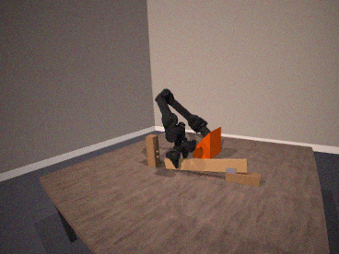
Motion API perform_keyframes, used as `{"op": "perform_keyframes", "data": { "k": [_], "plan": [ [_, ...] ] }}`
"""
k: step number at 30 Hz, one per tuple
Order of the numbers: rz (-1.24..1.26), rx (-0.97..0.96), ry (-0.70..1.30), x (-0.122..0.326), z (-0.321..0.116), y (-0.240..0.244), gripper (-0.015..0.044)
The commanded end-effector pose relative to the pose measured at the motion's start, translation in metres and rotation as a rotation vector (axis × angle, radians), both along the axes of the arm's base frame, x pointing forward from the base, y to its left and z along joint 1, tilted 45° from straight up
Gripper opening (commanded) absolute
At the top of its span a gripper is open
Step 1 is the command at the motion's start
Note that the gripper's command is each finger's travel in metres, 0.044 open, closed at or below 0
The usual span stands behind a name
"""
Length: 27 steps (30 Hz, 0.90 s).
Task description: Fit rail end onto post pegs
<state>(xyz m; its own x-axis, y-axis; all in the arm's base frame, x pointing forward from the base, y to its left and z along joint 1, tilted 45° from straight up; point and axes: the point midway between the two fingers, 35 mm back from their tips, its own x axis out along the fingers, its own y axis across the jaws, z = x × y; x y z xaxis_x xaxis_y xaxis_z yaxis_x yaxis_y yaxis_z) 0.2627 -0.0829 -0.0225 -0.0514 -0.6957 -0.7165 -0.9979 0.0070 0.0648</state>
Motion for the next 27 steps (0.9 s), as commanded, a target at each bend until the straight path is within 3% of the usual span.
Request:
{"op": "perform_keyframes", "data": {
  "k": [1, 8, 22, 27],
  "plan": [
    [0.005, -0.005, 0.007, -0.0015, -0.0038, -0.004, 0.044],
    [0.004, -0.007, 0.007, -0.003, -0.0093, -0.0103, 0.044],
    [0.004, -0.007, 0.007, -0.003, -0.0093, -0.0103, 0.0072],
    [0.004, -0.007, 0.007, -0.003, -0.0093, -0.0103, 0.0039]
  ]
}}
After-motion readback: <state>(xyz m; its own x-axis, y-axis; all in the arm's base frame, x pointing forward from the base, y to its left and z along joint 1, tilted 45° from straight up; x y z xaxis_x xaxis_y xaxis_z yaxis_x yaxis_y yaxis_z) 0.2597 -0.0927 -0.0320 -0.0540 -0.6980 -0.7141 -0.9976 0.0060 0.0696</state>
